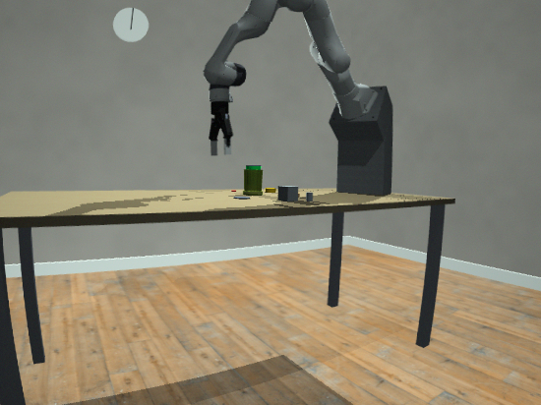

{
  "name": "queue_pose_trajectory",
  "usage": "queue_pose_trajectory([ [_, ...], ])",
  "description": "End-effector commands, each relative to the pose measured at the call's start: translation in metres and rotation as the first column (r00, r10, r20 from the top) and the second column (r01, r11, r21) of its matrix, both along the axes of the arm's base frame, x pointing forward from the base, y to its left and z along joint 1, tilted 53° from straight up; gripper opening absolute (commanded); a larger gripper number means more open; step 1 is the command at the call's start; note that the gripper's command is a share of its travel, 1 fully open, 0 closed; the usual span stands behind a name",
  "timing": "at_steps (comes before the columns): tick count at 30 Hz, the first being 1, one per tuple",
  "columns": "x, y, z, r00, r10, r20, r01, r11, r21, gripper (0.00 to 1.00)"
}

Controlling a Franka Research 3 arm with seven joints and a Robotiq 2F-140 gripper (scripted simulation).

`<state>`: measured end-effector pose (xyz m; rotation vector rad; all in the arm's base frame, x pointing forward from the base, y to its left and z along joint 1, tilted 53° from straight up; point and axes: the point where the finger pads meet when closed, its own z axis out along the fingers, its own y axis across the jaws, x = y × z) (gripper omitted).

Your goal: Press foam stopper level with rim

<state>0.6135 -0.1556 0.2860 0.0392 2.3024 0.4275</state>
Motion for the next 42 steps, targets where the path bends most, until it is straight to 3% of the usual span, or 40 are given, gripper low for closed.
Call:
queue_pose_trajectory([
  [1,0.0,0.0,0.0,1.0,0.0,0.0,0.0,1.0,0.0,1.0],
  [17,0.0,0.0,0.0,1.0,0.0,0.0,0.0,1.0,0.0,1.0],
  [18,0.0,0.001,0.0,1.0,0.0,0.001,0.0,1.0,0.0,0.0],
  [20,-0.01,0.013,-0.005,1.0,0.003,0.013,-0.003,1.0,0.002,0.0],
  [23,-0.051,0.052,-0.029,0.999,0.002,0.047,-0.002,1.0,0.001,0.0],
  [25,-0.051,0.052,-0.029,0.999,0.002,0.047,-0.002,1.0,0.001,0.0],
  [26,-0.067,0.064,-0.04,0.999,-0.001,0.054,0.001,1.0,-0.004,0.0],
  [29,-0.067,0.064,-0.04,0.999,-0.001,0.054,0.001,1.0,-0.004,0.0],
  [30,-0.082,0.072,-0.049,0.998,-0.004,0.057,0.004,1.0,-0.008,0.0],
  [34,-0.082,0.072,-0.049,0.998,-0.004,0.057,0.004,1.0,-0.008,0.0],
  [36,-0.096,0.08,-0.059,0.998,-0.007,0.059,0.008,1.0,-0.014,0.0],
  [42,-0.096,0.08,-0.059,0.998,-0.008,0.059,0.008,1.0,-0.014,0.0],
])
